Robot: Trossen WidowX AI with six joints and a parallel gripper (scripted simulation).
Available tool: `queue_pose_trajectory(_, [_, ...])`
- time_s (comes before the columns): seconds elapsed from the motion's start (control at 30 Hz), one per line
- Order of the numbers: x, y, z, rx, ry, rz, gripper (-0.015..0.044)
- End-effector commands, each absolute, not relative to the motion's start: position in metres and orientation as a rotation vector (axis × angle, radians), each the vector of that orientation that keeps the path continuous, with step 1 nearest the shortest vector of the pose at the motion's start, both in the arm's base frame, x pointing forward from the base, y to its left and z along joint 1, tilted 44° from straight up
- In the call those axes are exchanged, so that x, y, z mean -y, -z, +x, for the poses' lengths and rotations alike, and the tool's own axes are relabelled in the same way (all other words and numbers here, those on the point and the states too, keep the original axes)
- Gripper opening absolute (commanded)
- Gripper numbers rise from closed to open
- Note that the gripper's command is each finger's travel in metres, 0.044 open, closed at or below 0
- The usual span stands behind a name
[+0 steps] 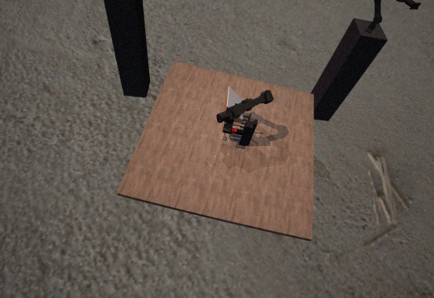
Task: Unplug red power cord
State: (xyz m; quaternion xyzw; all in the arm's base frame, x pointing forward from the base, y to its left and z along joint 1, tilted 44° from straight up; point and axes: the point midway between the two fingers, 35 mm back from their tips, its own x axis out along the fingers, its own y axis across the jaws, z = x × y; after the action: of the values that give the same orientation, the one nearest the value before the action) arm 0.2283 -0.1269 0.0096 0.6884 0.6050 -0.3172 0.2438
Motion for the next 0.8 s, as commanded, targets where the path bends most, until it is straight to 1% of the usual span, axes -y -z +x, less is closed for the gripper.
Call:
queue_pose_trajectory(0.0, [0.1218,-0.0110,0.2304,-1.665,0.859,1.864,0.0079])
queue_pose_trajectory(0.1, [0.1218,-0.0110,0.2304,-1.665,0.859,1.864,0.0157])
queue_pose_trajectory(0.77, [0.1260,-0.0181,0.2306,-1.657,0.860,1.875,0.0160])
